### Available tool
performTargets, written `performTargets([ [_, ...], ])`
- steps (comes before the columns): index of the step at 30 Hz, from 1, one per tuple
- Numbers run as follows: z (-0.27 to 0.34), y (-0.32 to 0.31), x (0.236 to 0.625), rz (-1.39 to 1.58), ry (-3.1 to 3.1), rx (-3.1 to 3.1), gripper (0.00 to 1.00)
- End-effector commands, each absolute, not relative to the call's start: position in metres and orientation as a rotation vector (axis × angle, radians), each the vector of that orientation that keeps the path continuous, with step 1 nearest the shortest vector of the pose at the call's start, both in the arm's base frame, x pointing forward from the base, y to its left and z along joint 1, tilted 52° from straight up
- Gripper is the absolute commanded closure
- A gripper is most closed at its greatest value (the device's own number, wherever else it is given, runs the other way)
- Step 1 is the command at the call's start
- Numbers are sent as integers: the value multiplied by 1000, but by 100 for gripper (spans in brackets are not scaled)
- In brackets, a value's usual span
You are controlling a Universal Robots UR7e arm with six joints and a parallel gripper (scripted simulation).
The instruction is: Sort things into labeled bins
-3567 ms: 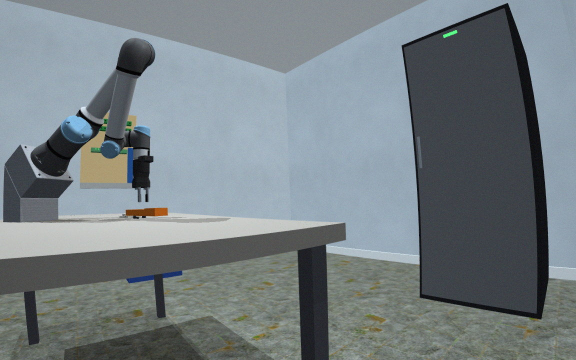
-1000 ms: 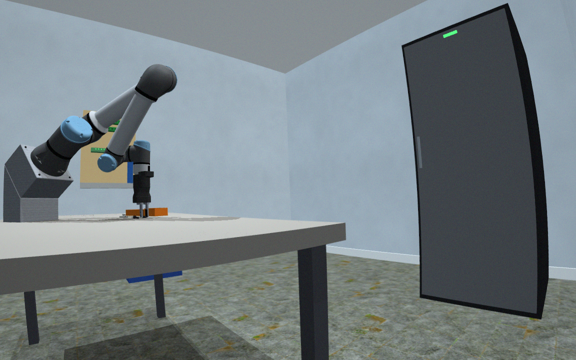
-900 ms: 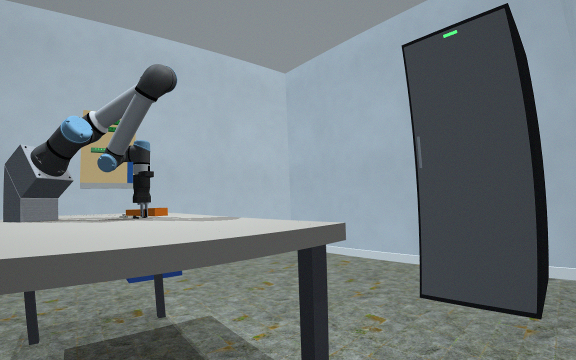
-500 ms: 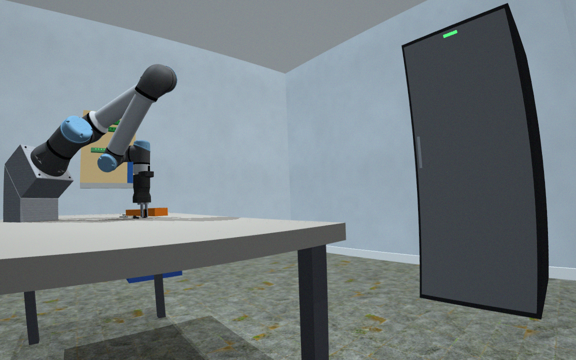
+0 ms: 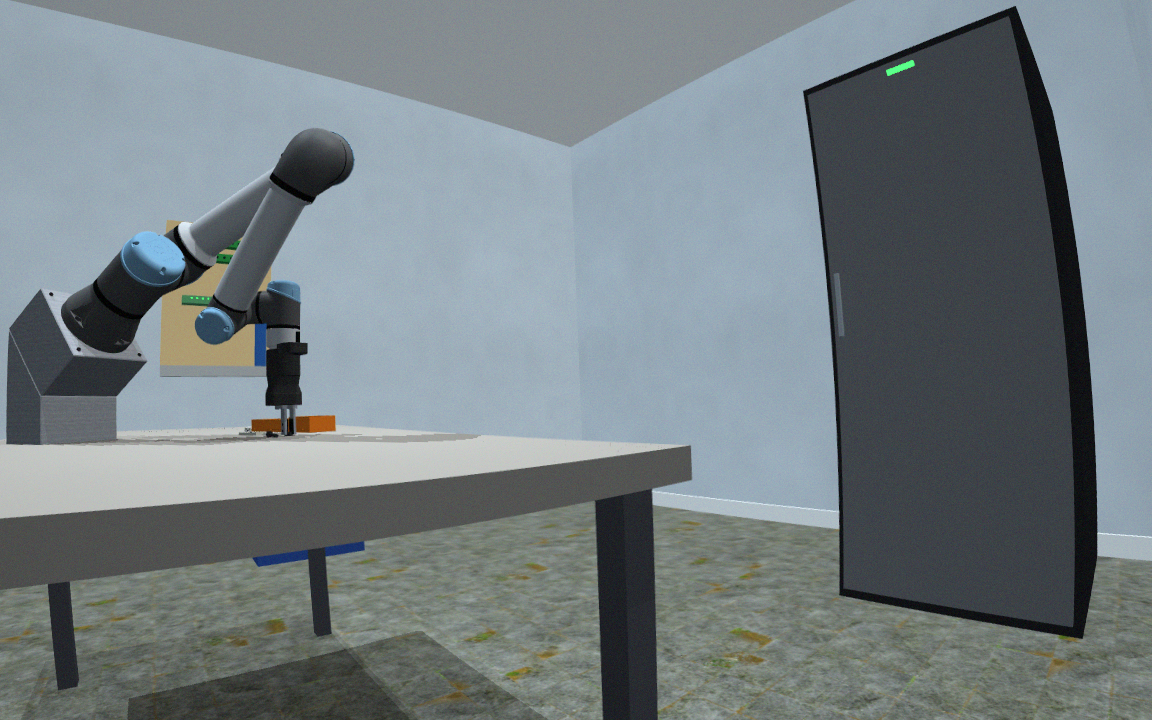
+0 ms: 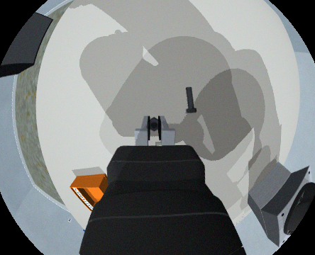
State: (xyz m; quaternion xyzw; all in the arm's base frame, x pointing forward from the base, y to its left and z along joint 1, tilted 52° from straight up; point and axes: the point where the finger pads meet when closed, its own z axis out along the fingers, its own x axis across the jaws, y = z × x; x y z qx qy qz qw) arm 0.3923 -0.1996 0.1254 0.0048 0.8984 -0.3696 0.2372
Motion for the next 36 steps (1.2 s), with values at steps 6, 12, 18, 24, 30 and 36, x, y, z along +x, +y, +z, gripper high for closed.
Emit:
performTargets([
  [6,140,-181,380,-1012,2464,11,66],
  [12,149,-172,374,-1012,2464,11,66],
  [18,161,-159,366,-1012,2464,11,66],
  [24,163,-160,368,-1013,2459,13,66],
  [30,161,-160,367,-1013,2463,13,66],
  [36,161,-160,367,-1013,2463,13,66],
])
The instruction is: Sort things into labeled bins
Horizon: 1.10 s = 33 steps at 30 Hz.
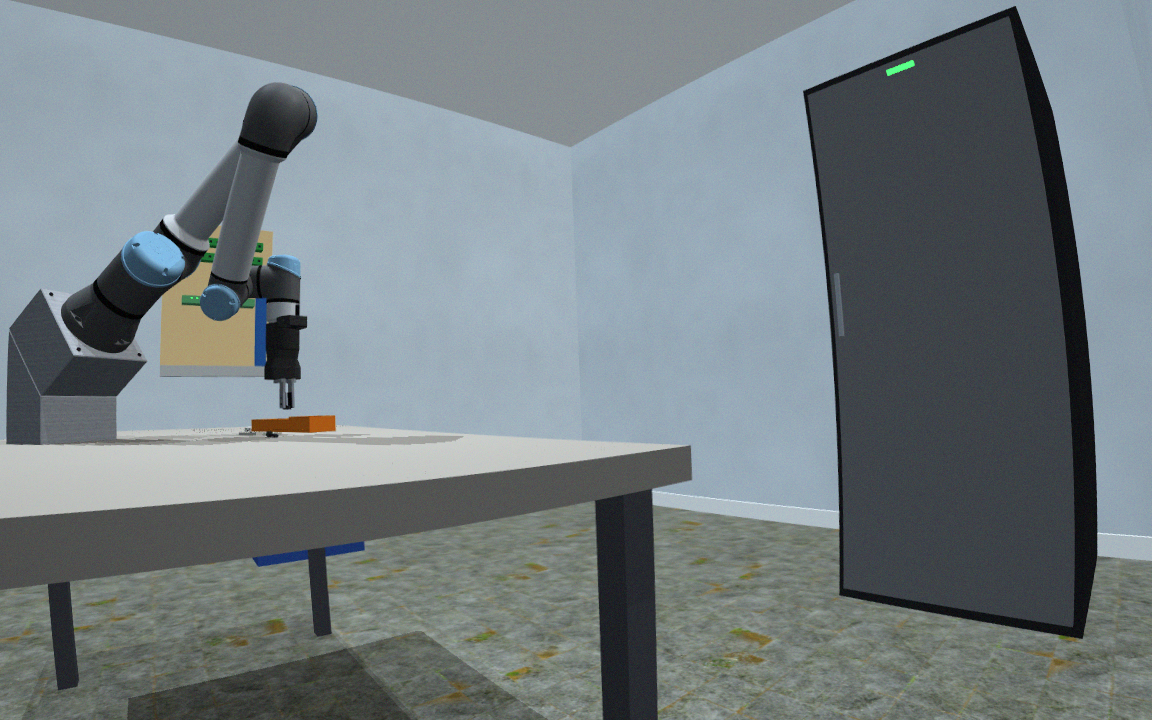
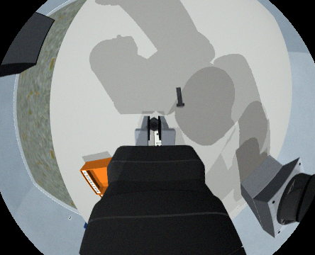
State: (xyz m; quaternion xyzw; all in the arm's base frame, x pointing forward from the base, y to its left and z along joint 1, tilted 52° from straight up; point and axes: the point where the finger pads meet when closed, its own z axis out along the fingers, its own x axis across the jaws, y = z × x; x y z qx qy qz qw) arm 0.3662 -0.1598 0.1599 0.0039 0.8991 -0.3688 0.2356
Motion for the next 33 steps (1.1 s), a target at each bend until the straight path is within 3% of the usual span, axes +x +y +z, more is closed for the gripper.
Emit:
performTargets([
  [1,161,-160,367,-1013,2463,13,66],
  [33,73,-37,430,-1012,2462,11,66],
])
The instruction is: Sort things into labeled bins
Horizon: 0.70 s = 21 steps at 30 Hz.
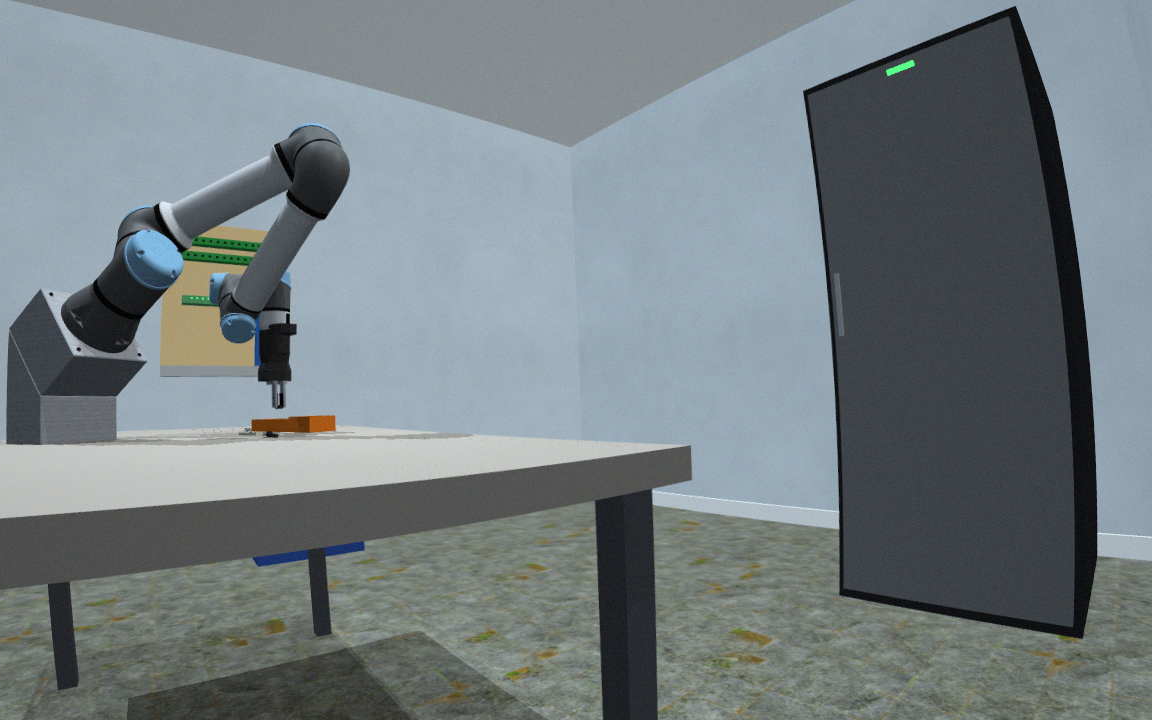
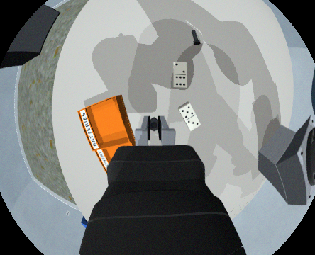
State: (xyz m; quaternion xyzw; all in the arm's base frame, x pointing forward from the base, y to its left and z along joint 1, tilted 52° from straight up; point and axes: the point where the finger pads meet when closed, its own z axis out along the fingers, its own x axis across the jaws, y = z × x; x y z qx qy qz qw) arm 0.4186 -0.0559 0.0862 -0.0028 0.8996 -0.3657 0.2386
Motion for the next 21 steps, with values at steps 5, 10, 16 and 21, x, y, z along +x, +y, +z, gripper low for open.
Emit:
performTargets([
  [5,56,-15,441,-1012,2462,11,66],
  [10,47,-1,448,-1012,2462,11,66],
  [16,33,17,458,-1011,2462,11,66],
  [21,17,40,469,-1092,2500,-244,66],
])
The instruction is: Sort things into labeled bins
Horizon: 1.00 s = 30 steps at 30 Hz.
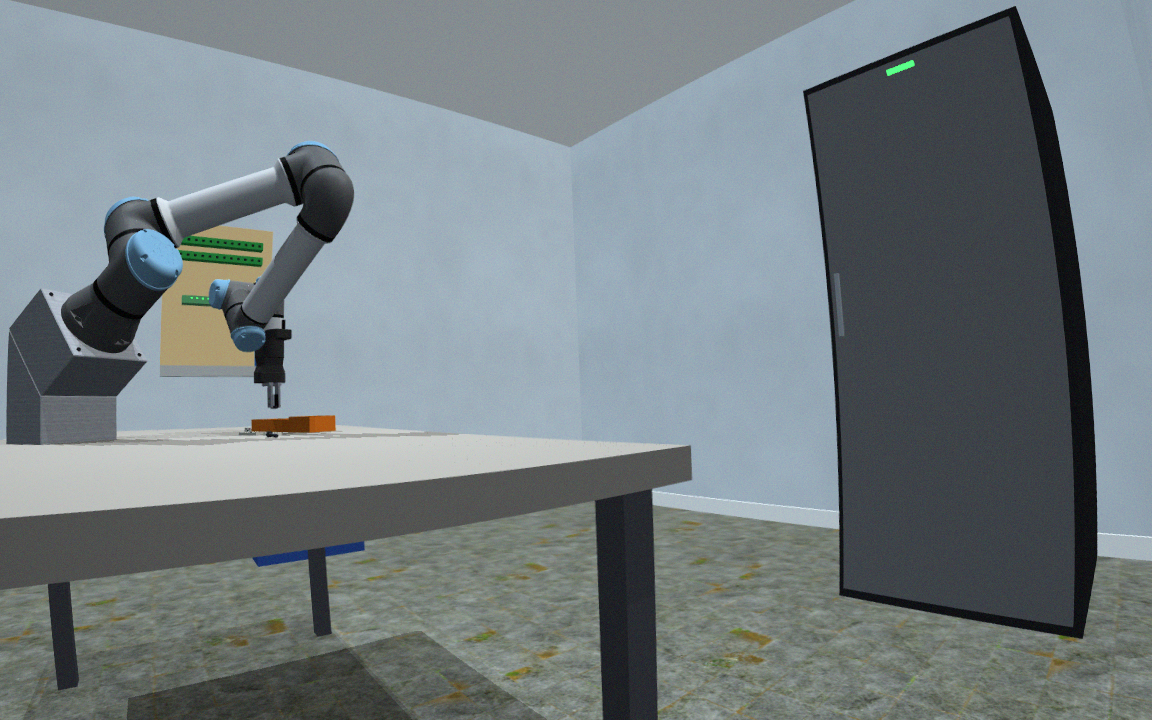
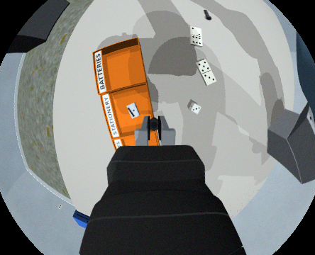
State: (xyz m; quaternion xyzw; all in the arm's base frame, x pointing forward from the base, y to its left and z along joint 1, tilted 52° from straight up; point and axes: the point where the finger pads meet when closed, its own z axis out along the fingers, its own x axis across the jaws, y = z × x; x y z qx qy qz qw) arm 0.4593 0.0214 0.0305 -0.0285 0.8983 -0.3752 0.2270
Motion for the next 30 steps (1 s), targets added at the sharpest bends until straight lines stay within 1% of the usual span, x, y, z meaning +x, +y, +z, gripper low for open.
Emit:
performTargets([
  [1,14,44,472,-1102,2504,-273,66],
  [13,-13,82,491,-1114,2508,-308,66],
  [30,-10,75,487,-1115,2511,-306,66],
])
